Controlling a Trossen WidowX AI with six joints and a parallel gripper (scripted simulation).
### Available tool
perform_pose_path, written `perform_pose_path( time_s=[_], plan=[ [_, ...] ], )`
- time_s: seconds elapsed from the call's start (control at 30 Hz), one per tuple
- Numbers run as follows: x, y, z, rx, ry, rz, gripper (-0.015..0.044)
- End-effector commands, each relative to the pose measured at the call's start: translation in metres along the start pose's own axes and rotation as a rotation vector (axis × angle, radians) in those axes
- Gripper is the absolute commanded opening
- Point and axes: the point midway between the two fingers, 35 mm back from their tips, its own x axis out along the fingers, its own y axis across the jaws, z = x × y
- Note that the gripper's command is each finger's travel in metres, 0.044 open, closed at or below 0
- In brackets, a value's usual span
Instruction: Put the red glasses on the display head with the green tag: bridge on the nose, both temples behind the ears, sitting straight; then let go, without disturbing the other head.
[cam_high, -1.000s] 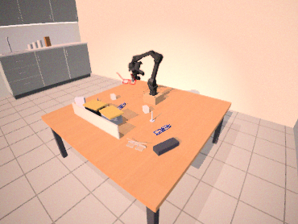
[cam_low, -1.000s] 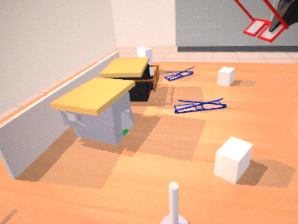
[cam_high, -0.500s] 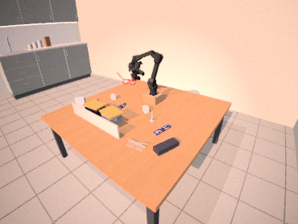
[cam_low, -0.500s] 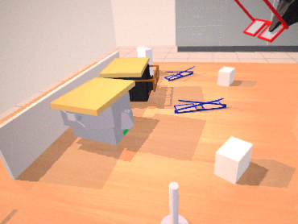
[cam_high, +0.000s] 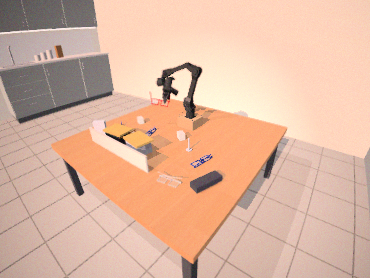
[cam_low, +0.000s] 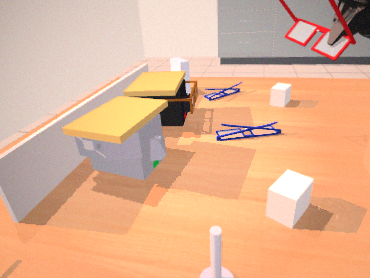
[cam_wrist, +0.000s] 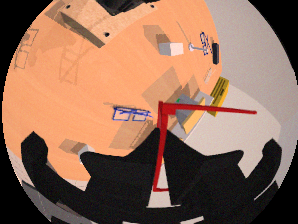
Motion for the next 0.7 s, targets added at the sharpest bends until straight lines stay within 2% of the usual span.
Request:
perform_pose_path(
  time_s=[0.0, 0.67],
  plan=[
    [0.006, -0.001, -0.001, -0.157, -0.044, 0.009, 0.0000],
    [0.042, -0.020, -0.002, -1.107, -0.272, -0.030, 0.0000]
  ],
)
